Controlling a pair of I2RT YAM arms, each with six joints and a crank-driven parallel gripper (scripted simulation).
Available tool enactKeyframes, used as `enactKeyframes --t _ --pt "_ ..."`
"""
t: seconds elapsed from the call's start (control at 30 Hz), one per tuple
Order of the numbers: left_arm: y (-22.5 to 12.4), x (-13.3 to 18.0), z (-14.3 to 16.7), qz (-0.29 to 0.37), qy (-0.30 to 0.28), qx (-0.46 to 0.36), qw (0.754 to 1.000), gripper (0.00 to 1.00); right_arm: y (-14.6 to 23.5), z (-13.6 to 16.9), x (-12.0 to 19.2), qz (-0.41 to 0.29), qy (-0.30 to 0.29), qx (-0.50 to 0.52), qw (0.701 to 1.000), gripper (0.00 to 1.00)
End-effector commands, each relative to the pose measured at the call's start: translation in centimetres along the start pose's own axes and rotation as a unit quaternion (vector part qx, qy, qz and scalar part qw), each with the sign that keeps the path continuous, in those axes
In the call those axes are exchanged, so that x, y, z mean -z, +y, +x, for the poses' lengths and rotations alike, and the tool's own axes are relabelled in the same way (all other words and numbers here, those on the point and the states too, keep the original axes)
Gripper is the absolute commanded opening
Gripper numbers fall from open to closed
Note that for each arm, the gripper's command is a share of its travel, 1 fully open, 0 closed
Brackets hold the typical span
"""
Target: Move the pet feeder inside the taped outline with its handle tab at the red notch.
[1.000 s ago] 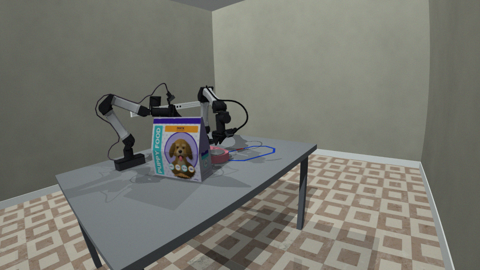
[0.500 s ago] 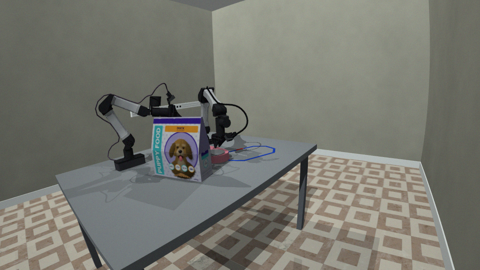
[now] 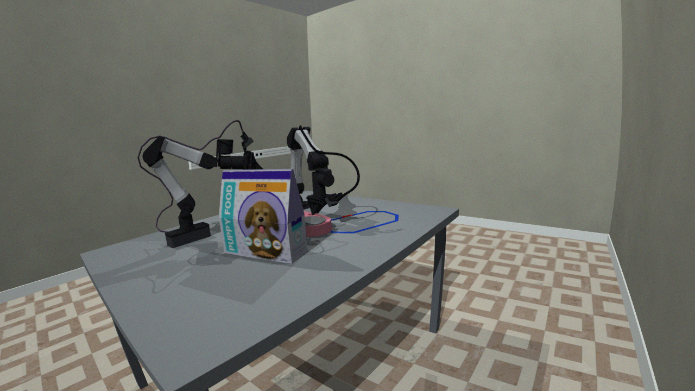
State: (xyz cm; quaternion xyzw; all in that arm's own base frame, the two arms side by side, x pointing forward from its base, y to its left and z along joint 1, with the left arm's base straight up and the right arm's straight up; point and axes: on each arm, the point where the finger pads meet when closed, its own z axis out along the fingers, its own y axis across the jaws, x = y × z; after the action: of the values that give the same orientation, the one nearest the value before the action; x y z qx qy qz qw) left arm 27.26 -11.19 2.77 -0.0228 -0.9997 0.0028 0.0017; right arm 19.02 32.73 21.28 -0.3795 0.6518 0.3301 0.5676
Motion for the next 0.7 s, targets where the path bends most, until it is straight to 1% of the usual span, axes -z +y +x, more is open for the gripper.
enactKeyframes --t 0.0,0.03,0.13,0.3,0.37,0.47,0.5,0.57,0.6,0.67 --pt "0.1 -0.1 -0.1 -0.002 -0.005 -0.001 1.000 0.00 0.1 -0.5 0.1 -0.002 -0.009 0.000 1.000 1.00" --pt "0.1 -0.1 -0.1 -0.002 -0.005 -0.001 1.000 0.12 0.1 -0.5 0.1 -0.002 -0.009 0.000 1.000 1.00" --pt "0.1 -0.1 -0.1 -0.002 -0.005 -0.001 1.000 0.12 0.1 -0.5 0.1 -0.002 -0.009 0.000 1.000 1.00" --pt "0.8 -0.1 -0.4 -0.005 -0.009 0.033 0.999 0.12 0.1 -0.5 0.1 -0.002 -0.009 0.000 1.000 1.00" --pt "0.8 -0.1 -0.4 -0.005 -0.009 0.033 0.999 0.12 0.1 -0.5 0.1 -0.002 -0.009 0.000 1.000 1.00" --pt "1.8 0.4 -0.8 -0.002 -0.019 0.066 0.998 0.12 0.1 -0.5 0.1 -0.002 -0.009 0.000 1.000 1.00" --pt "2.0 0.3 -0.8 -0.003 -0.017 0.059 0.998 0.12 0.1 -0.5 0.1 -0.002 -0.009 0.000 1.000 1.00" --pt "2.5 0.3 -0.9 -0.003 -0.017 0.085 0.996 0.12 0.1 -0.5 0.1 -0.002 -0.009 0.000 1.000 1.00" --pt "2.7 0.2 -0.9 -0.004 -0.014 0.080 0.997 0.12 0.1 -0.5 0.1 -0.002 -0.009 0.000 1.000 1.00" --pt "3.1 0.2 -1.0 -0.004 -0.015 0.097 0.995 0.12 0.1 -0.5 0.1 -0.002 -0.009 0.000 1.000 1.00"
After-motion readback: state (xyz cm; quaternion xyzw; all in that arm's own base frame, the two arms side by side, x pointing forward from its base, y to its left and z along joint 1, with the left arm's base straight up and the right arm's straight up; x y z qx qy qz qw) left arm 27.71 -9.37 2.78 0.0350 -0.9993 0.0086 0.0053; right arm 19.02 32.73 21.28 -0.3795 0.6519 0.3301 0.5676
